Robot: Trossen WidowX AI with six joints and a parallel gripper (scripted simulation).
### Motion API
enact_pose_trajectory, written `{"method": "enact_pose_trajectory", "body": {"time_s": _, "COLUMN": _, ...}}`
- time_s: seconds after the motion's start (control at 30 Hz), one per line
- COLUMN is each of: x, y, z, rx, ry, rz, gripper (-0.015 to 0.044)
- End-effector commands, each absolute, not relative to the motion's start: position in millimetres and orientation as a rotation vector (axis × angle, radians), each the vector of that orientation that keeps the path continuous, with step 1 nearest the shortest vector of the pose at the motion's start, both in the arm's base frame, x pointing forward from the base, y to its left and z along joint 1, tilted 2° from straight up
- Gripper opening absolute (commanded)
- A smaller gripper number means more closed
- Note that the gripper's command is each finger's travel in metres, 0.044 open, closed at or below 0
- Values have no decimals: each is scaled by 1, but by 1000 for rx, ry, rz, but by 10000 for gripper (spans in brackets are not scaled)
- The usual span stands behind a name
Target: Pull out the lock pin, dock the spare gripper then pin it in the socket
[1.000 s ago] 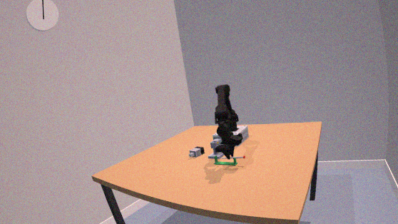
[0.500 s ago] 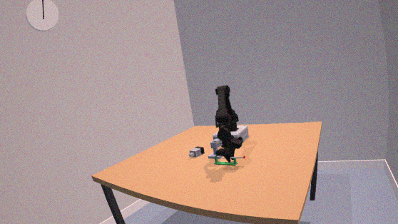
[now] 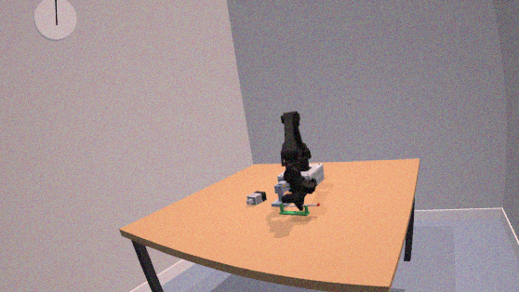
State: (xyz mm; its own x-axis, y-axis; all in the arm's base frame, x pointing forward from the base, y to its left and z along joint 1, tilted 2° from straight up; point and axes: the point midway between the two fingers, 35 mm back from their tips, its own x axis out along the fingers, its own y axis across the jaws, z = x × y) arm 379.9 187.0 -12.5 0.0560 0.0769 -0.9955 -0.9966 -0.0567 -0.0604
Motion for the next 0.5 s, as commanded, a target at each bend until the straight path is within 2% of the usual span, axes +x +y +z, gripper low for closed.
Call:
{"method": "enact_pose_trajectory", "body": {"time_s": 0.0, "x": 380, "y": 187, "z": -9, "rx": -1228, "ry": 1081, "rz": 1244, "gripper": 0}}
{"method": "enact_pose_trajectory", "body": {"time_s": 0.47, "x": 375, "y": 186, "z": 13, "rx": -1222, "ry": 1100, "rz": 1254, "gripper": 0}}
